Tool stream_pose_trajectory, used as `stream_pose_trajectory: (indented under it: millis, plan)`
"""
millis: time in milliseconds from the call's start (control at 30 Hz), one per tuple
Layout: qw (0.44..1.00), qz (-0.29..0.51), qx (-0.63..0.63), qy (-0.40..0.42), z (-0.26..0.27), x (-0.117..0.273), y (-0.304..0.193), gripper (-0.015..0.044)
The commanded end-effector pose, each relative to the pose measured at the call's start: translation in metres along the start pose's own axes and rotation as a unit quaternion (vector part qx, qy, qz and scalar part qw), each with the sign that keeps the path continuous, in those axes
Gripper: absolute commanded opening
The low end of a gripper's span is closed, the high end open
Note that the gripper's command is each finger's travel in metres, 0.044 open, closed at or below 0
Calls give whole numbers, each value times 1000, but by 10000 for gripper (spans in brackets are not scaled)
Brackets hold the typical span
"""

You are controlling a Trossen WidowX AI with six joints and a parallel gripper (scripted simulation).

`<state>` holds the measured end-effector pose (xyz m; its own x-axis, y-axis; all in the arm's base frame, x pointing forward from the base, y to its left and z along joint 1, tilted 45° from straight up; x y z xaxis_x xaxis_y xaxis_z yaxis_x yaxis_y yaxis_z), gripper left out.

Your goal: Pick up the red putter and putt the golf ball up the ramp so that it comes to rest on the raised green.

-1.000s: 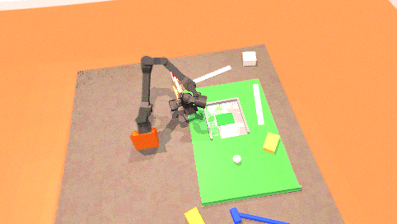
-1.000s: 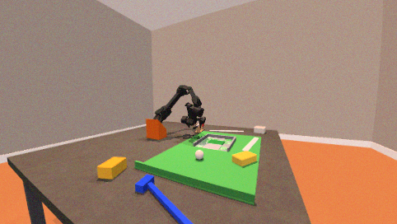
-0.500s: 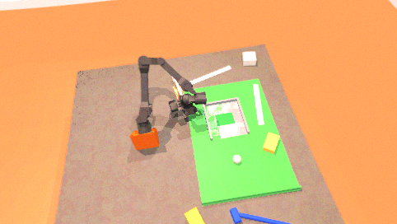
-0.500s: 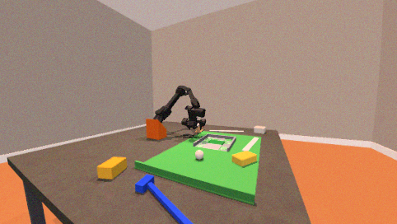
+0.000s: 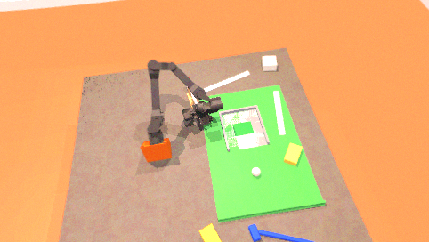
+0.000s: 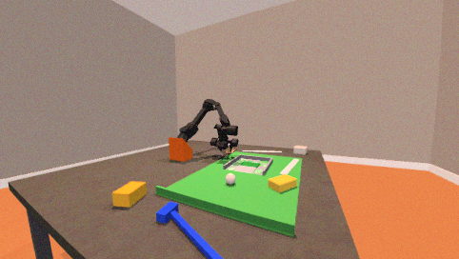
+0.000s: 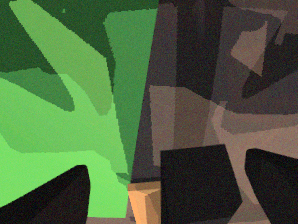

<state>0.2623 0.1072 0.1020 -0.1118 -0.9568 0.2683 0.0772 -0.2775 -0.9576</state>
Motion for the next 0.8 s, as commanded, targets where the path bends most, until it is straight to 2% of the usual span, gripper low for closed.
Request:
stream_pose_trajectory:
  millis: [0,233,467,767]
  plan:
    - [1000,0,1,0,0,0,0,230]
    - [1000,0,1,0,0,0,0,46]
    - [1000,0,1,0,0,0,0,0]
    - [1000,-12,-15,9,3,20,-6,0]
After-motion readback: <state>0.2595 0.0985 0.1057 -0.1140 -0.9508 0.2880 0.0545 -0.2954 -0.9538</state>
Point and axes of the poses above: the point midway between the two fingers, 35 mm back from their tips, its own x axis back along the fingers, its own z axis across the jaws, y = z × x, the point moved 1 cm from there along x, back along the fingers, and after that the axes turned 2 degrees about -x, right-handed, at the moved point
